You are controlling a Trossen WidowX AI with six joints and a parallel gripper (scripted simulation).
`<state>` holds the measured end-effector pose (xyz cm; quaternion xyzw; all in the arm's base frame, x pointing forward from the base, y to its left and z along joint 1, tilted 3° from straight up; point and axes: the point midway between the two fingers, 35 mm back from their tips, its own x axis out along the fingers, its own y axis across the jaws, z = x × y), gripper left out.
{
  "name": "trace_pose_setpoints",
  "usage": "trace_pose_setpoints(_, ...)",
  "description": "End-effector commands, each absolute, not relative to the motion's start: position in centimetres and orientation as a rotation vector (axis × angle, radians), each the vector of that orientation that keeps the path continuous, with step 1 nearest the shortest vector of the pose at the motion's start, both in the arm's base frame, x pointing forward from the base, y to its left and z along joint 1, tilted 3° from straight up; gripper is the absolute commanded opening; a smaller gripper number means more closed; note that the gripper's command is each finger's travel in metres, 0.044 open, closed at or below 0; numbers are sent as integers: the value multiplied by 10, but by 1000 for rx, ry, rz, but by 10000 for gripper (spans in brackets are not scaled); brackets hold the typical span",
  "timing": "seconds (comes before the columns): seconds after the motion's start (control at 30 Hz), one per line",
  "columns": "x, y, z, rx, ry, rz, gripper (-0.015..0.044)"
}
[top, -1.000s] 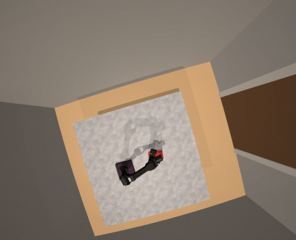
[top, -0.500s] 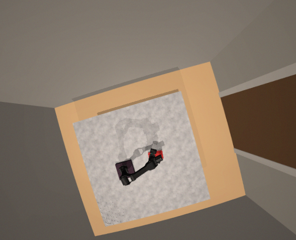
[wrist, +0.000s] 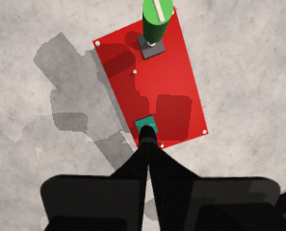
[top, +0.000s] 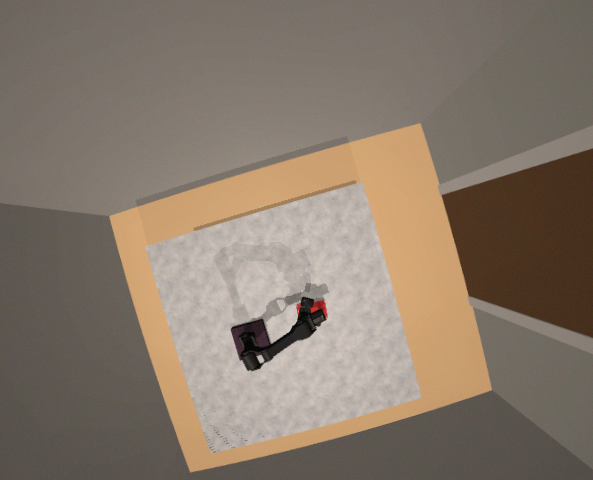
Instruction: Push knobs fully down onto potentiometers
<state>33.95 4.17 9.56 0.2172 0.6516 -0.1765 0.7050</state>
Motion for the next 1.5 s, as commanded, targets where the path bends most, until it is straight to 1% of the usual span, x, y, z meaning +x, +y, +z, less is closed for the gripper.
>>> trace_pose_setpoints(0.0, 343, 42, 81, 482, 1463, -404, 0)
trace_pose_setpoints(1.47, 343, 42, 75, 482, 1463, -404, 0)
